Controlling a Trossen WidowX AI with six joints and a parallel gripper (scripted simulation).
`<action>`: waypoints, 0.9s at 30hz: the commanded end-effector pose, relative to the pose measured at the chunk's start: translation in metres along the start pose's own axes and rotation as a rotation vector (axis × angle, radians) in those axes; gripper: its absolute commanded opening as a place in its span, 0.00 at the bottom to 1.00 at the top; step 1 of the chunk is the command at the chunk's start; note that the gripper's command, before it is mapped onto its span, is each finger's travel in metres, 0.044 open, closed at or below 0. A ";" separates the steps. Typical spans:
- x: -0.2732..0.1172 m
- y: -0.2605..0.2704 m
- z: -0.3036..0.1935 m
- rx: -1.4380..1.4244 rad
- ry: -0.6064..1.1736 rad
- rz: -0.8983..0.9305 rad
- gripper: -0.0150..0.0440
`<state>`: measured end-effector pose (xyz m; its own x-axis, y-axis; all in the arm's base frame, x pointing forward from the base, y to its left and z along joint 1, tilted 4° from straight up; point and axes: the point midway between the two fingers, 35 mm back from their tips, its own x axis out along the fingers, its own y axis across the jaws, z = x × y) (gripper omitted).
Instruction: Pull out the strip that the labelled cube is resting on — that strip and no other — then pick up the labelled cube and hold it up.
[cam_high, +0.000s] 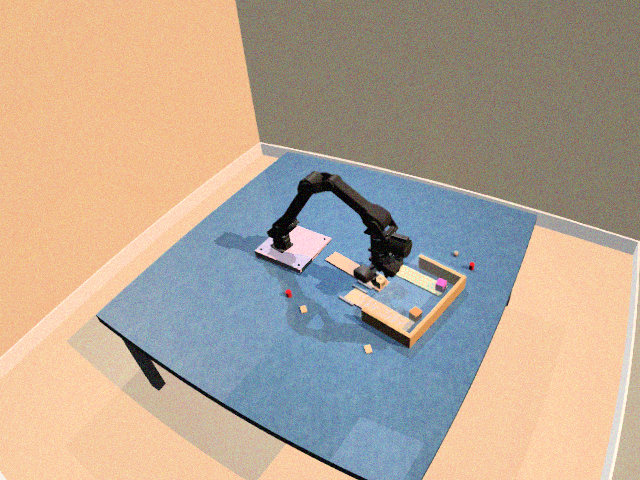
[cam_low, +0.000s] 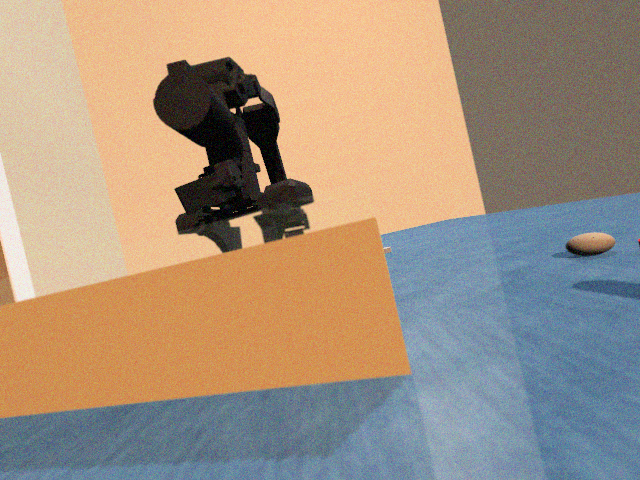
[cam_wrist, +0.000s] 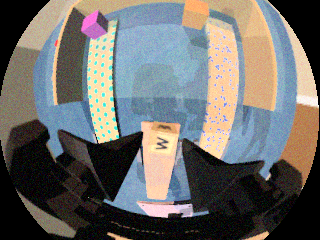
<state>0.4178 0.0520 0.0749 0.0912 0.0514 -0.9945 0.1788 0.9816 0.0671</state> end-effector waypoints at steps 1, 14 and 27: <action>0.007 0.001 0.000 0.000 -0.002 0.003 0.68; 0.010 0.000 -0.001 -0.001 0.001 0.000 0.47; -0.003 -0.005 -0.016 -0.001 0.002 0.000 0.25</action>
<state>0.4108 0.0518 0.0665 0.0843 0.0508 -0.9951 0.1781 0.9819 0.0652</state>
